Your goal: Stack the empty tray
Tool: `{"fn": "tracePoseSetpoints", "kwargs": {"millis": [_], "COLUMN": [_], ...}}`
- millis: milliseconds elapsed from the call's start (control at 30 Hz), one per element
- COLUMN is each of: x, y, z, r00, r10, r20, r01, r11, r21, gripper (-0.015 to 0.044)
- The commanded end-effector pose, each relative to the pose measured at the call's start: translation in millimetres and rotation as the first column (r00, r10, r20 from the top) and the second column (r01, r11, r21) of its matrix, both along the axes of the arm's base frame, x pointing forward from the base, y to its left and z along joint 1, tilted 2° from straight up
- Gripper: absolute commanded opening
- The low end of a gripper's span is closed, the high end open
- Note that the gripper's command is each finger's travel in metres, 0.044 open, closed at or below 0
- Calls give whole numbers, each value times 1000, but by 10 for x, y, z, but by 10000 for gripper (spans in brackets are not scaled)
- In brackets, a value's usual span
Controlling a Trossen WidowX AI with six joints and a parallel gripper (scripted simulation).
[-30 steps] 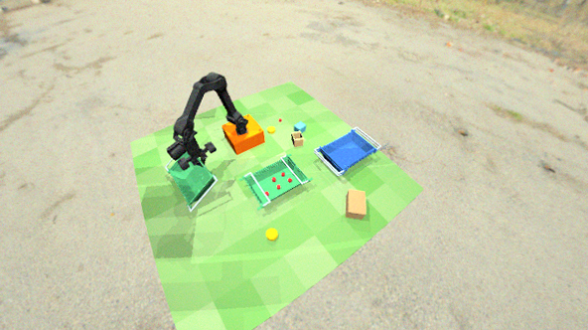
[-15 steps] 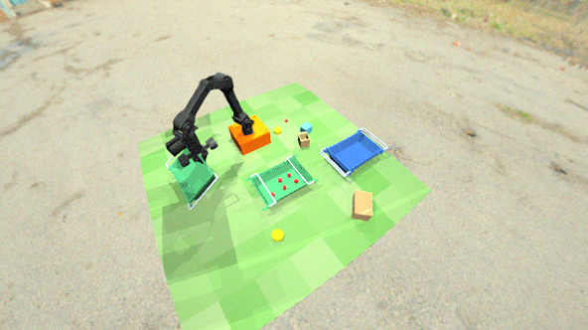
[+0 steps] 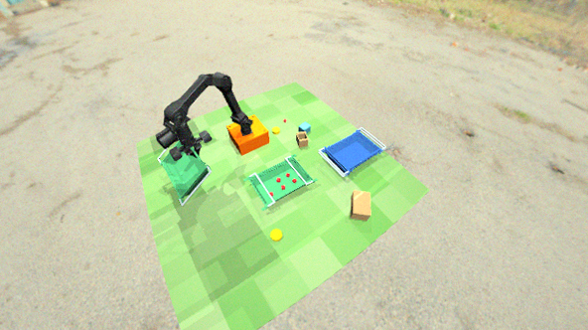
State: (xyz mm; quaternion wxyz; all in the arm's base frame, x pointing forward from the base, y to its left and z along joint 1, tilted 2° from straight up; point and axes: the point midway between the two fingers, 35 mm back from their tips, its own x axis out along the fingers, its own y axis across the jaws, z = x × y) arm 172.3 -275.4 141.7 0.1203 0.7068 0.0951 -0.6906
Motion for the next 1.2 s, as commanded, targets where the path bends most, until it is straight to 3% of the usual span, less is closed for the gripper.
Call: {"fn": "tracePoseSetpoints", "kwargs": {"millis": [0, 733, 1167], "x": [12, 18, 397], "y": [-25, -22, 262], "z": [75, 75, 70], "r00": [1000, 1000, 985], "r10": [1, 4, 175], "r20": [11, 11, 5], "r01": [-1, -3, -175], "r11": [1000, 1000, 984], "r21": [-19, -19, -21], "gripper": [0, 0, 0]}}
